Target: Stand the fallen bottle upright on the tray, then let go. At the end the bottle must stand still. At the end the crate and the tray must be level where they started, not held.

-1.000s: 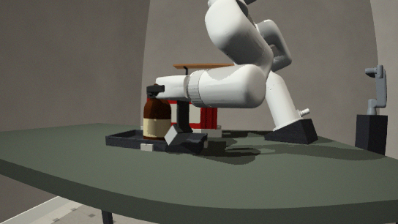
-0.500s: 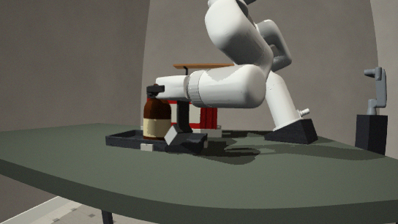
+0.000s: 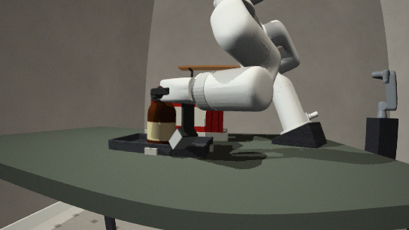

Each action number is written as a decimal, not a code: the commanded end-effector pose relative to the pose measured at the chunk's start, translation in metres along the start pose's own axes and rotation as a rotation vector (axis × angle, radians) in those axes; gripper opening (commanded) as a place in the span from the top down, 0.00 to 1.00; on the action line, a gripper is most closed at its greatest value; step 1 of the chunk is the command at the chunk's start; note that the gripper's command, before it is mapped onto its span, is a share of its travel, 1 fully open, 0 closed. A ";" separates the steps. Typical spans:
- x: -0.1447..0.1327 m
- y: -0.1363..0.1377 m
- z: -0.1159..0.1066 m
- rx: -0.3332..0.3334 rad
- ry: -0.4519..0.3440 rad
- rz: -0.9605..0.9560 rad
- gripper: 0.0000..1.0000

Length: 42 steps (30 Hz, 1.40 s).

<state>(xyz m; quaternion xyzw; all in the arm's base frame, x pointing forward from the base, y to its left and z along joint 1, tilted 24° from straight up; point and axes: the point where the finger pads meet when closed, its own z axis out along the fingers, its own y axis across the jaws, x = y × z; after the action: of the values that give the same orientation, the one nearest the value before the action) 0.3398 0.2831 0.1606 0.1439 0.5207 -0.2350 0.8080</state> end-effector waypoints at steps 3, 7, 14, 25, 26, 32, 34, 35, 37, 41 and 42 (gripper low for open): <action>0.002 0.000 0.000 -0.001 0.004 0.001 1.00; 0.002 0.000 0.000 -0.001 0.004 0.001 1.00; 0.002 0.000 0.000 -0.001 0.004 0.001 1.00; 0.002 0.000 0.000 -0.001 0.004 0.001 1.00; 0.002 0.000 0.000 -0.001 0.004 0.001 1.00; 0.002 0.000 0.000 -0.001 0.004 0.001 1.00; 0.002 0.000 0.000 -0.001 0.004 0.001 1.00; 0.002 0.000 0.000 -0.001 0.004 0.001 0.00; 0.002 0.000 0.000 -0.001 0.004 0.001 0.00; 0.002 0.000 0.000 -0.001 0.004 0.001 0.00; 0.002 0.000 0.000 -0.001 0.004 0.001 0.00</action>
<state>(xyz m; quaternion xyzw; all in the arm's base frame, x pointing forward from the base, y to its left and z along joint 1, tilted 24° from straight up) 0.3399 0.2832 0.1608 0.1441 0.5198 -0.2349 0.8086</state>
